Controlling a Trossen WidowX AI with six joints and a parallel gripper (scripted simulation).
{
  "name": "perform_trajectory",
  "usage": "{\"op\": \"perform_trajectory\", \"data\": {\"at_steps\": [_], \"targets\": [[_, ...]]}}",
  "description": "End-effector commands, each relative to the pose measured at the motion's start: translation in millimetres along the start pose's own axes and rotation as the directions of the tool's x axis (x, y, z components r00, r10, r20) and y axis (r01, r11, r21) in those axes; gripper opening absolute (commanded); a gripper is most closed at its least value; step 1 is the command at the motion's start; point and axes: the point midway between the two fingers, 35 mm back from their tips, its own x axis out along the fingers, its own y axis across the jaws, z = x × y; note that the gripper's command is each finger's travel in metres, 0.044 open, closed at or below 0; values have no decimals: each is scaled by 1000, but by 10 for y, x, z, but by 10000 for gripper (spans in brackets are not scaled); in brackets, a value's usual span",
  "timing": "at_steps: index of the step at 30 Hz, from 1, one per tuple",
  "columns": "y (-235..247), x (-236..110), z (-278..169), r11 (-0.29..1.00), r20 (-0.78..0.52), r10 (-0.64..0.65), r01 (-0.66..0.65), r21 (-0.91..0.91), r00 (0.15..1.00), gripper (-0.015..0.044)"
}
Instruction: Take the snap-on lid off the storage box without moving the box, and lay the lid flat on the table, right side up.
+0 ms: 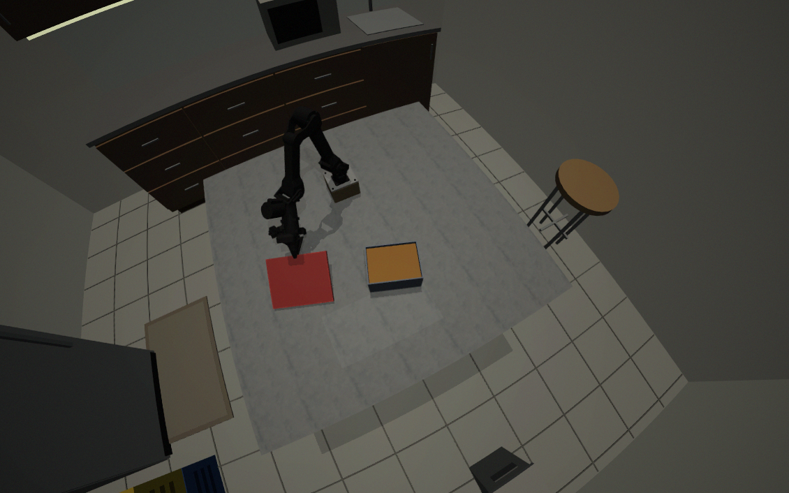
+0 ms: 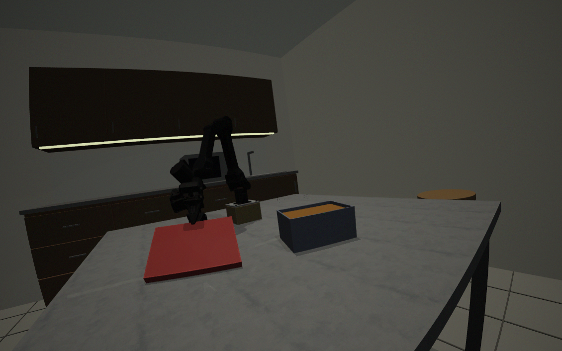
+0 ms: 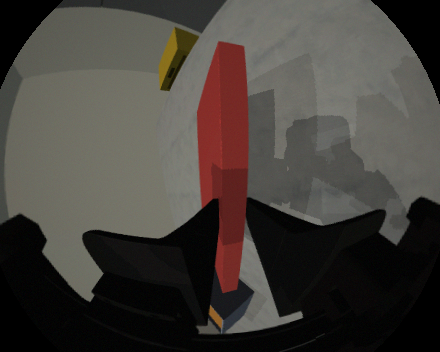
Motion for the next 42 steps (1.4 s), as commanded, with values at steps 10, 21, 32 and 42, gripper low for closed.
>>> {"op": "perform_trajectory", "data": {"at_steps": [10, 21, 32, 42], "targets": [[-188, 93, -37, 999, -9, -30, 30, 16, 1000, 0], [-141, 106, -12, 1000, -7, -18, 18, 10, 1000, 53], [-140, 95, -11, 999, -9, -30, 30, 16, 1000, 301], [-273, -59, -13, 999, -9, -32, 32, 16, 999, 440]]}}
